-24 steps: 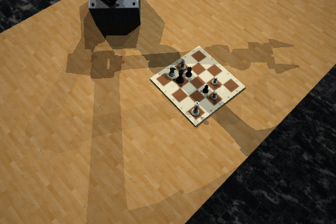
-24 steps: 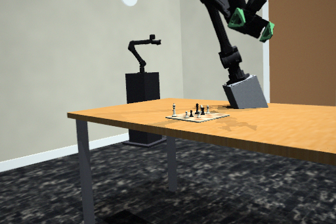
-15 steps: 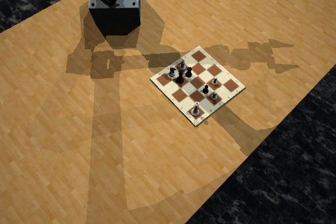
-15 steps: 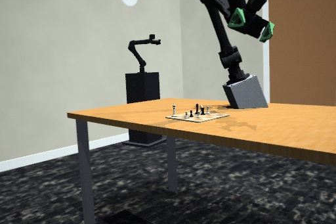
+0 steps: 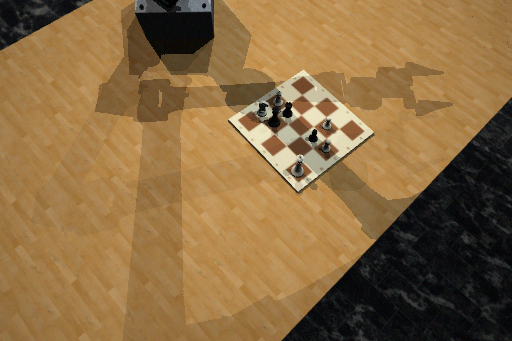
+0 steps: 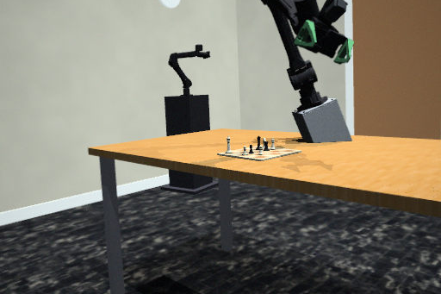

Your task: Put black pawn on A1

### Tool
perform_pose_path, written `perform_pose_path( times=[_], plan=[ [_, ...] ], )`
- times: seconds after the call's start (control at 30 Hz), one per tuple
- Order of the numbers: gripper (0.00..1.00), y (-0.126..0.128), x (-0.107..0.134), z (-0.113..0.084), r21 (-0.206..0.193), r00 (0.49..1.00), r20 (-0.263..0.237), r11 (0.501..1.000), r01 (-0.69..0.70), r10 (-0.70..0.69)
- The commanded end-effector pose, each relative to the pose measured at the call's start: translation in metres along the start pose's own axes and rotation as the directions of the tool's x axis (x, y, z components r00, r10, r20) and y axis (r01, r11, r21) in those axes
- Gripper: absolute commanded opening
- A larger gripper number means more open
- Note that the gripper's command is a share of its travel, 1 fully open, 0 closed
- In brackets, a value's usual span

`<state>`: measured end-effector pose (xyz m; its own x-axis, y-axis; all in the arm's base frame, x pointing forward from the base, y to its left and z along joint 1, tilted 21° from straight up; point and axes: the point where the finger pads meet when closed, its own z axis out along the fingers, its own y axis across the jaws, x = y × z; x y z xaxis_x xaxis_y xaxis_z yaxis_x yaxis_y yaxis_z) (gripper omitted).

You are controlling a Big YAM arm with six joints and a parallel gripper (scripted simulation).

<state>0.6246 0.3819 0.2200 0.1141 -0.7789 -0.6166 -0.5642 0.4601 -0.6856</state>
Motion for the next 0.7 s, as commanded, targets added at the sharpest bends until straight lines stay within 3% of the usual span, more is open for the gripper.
perform_pose_path(
  times=[0.0,0.03,0.07,0.1,0.13,0.17,0.2,0.3,0.37,0.4,0.43,0.47,0.5,0.53,0.57,0.6,0.67],
  plan=[
    [1.0,-0.05,0.042,-0.033,0.027,0.995,-0.102,0.999,0.021,-0.019],
    [1.0,-0.05,0.042,-0.033,0.027,0.995,-0.102,0.999,0.021,-0.019],
    [1.0,-0.055,0.073,-0.045,0.004,0.983,-0.18,0.999,0.033,-0.032],
    [1.0,-0.056,0.074,-0.046,0.004,0.983,-0.18,0.999,0.033,-0.032],
    [1.0,-0.058,0.107,-0.061,-0.026,0.964,-0.263,0.999,0.041,-0.047],
    [1.0,-0.06,0.109,-0.063,-0.026,0.964,-0.263,0.999,0.041,-0.047],
    [1.0,-0.061,0.143,-0.081,-0.063,0.935,-0.35,0.997,0.044,-0.064],
    [1.0,-0.063,0.145,-0.084,-0.063,0.935,-0.35,0.997,0.044,-0.064],
    [1.0,-0.063,0.216,-0.136,-0.152,0.853,-0.512,0.988,0.03,-0.105],
    [1.0,-0.063,0.216,-0.136,-0.152,0.853,-0.512,0.988,0.03,-0.105],
    [1.0,-0.058,0.245,-0.161,-0.2,0.804,-0.581,0.98,0.012,-0.128],
    [1.0,-0.059,0.248,-0.166,-0.2,0.804,-0.581,0.98,0.012,-0.128],
    [1.0,-0.053,0.274,-0.192,-0.246,0.754,-0.639,0.969,-0.013,-0.152],
    [1.0,-0.054,0.276,-0.196,-0.246,0.754,-0.639,0.969,-0.013,-0.152],
    [1.0,-0.048,0.3,-0.225,-0.289,0.707,-0.685,0.956,-0.042,-0.176],
    [1.0,-0.048,0.3,-0.225,-0.289,0.707,-0.685,0.956,-0.042,-0.176],
    [1.0,-0.034,0.333,-0.275,-0.359,0.629,-0.746,0.928,-0.103,-0.219]
  ],
)
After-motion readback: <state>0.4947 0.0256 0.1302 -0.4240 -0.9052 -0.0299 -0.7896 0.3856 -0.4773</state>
